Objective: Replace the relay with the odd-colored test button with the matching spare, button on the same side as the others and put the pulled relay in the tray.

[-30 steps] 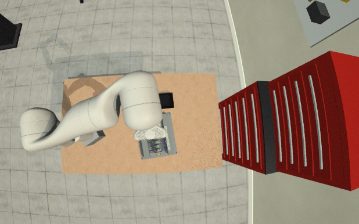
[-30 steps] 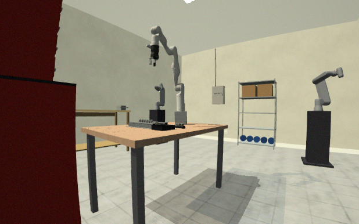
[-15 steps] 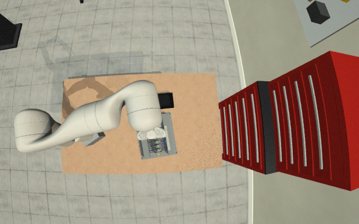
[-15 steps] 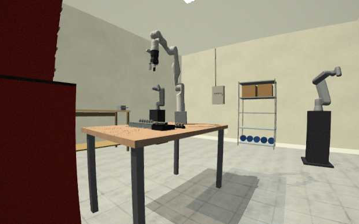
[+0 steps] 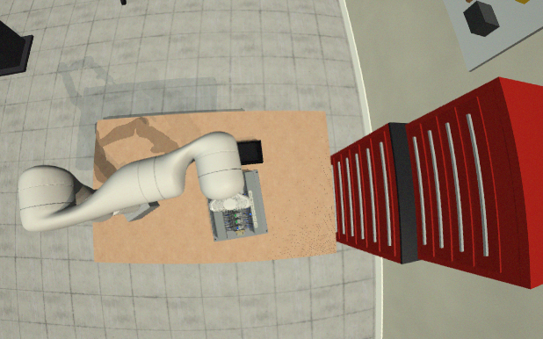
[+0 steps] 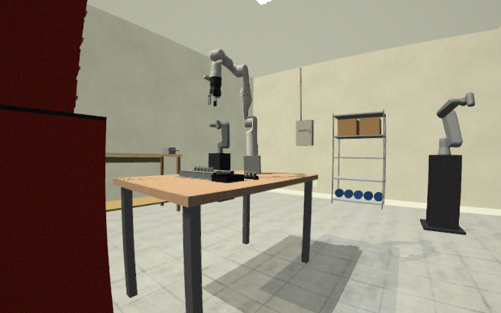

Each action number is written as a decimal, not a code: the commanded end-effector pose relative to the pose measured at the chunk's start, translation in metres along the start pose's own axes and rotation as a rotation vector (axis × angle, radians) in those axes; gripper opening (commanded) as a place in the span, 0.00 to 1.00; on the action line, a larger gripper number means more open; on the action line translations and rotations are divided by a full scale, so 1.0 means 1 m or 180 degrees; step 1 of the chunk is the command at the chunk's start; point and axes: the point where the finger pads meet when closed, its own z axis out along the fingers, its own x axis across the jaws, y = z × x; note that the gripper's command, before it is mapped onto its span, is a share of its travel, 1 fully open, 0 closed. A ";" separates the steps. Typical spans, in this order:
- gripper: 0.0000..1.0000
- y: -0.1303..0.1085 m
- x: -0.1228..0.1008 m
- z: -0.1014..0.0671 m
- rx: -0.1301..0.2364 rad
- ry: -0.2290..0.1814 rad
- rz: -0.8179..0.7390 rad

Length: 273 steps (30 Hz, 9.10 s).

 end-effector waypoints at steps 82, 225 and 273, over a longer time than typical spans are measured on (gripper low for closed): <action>1.00 -0.001 0.001 0.253 0.0021 -0.0030 -0.0015; 1.00 -0.037 0.003 0.294 0.0013 -0.0006 -0.0027; 1.00 -0.148 0.001 0.368 0.0020 -0.0006 -0.0033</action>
